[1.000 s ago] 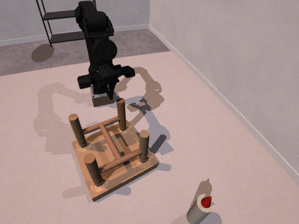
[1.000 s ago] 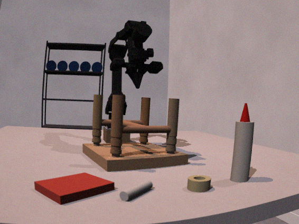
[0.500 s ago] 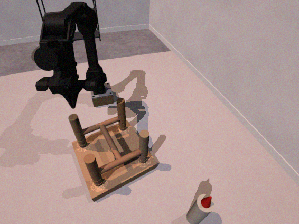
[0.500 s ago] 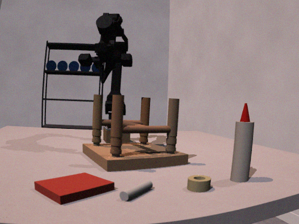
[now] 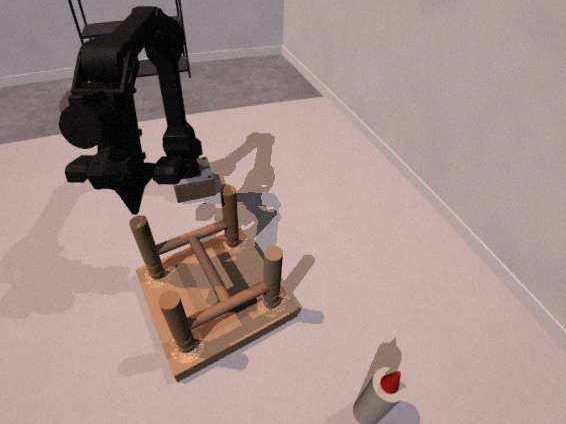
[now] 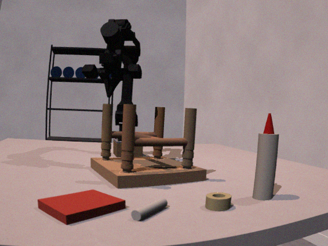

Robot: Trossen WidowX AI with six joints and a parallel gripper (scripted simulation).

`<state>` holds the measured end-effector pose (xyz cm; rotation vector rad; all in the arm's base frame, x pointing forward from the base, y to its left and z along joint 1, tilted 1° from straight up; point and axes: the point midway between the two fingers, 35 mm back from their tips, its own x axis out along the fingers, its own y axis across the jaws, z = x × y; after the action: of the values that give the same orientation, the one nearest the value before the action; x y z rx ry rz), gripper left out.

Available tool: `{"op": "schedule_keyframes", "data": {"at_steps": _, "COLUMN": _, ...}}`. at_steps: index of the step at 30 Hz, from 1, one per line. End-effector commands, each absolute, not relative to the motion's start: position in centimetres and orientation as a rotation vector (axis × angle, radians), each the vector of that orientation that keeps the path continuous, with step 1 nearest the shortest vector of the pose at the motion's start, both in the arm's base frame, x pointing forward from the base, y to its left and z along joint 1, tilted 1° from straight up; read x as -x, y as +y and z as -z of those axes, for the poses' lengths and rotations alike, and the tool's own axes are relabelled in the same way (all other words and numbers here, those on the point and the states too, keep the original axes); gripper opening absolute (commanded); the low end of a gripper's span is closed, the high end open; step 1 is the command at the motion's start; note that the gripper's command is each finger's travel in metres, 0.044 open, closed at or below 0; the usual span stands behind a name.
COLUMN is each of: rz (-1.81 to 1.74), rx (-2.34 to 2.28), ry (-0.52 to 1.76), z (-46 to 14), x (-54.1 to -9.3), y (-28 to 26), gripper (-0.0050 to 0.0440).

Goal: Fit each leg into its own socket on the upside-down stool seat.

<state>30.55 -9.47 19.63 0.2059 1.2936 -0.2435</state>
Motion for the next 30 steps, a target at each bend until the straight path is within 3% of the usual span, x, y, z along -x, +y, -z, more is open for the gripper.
{"op": "schedule_keyframes", "data": {"at_steps": 1, "rz": 0.245, "rx": -0.202, "ry": 1.292, "z": -19.0, "x": -30.4, "y": -9.5, "gripper": 0.0}}
{"op": "schedule_keyframes", "data": {"at_steps": 30, "rz": 0.245, "rx": -0.202, "ry": 1.292, "z": -16.3, "x": -30.6, "y": -9.5, "gripper": 0.0}}
